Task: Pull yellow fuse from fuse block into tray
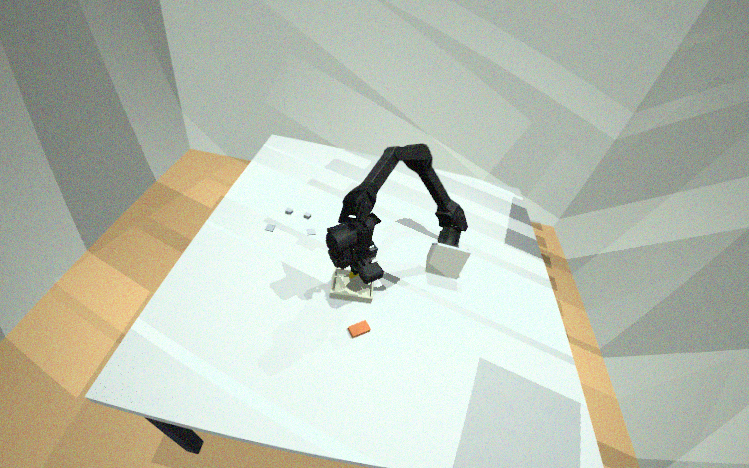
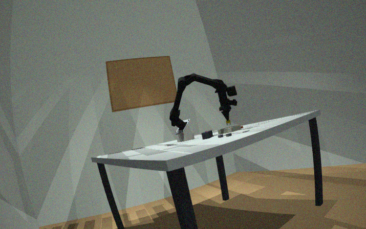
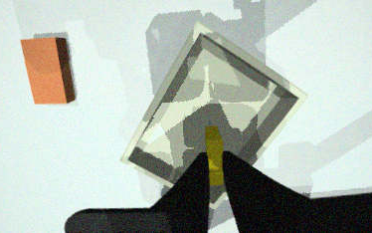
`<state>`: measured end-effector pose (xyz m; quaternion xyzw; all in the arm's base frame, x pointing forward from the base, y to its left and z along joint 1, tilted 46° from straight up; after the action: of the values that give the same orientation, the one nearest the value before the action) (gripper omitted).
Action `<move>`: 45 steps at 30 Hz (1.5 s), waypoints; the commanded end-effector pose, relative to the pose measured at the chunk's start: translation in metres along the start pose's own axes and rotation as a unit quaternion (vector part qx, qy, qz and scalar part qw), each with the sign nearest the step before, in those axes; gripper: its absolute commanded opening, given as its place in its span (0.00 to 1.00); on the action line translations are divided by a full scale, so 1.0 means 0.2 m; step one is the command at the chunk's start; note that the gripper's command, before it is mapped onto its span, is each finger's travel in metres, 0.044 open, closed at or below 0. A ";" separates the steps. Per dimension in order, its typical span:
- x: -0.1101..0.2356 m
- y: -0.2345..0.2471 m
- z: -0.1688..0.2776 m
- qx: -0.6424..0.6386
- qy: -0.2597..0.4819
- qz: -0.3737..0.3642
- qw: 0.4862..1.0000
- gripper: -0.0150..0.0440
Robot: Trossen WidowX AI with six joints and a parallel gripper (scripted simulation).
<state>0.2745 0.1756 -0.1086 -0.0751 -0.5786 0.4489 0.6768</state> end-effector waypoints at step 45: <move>0.09 0.00 0.01 0.005 0.001 0.004 1.000 0.81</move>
<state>0.2715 0.1870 -0.0957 -0.0748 -0.5751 0.4546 0.6760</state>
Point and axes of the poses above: the point midway between the two fingers, 35 mm back from their tips, its own x axis back along the fingers, its own y axis across the jaws, z = x × y, the point moved 2 cm from there along x, back along the fingers, and after that the axes turned 14 degrees about -x, right-handed, at the moved point
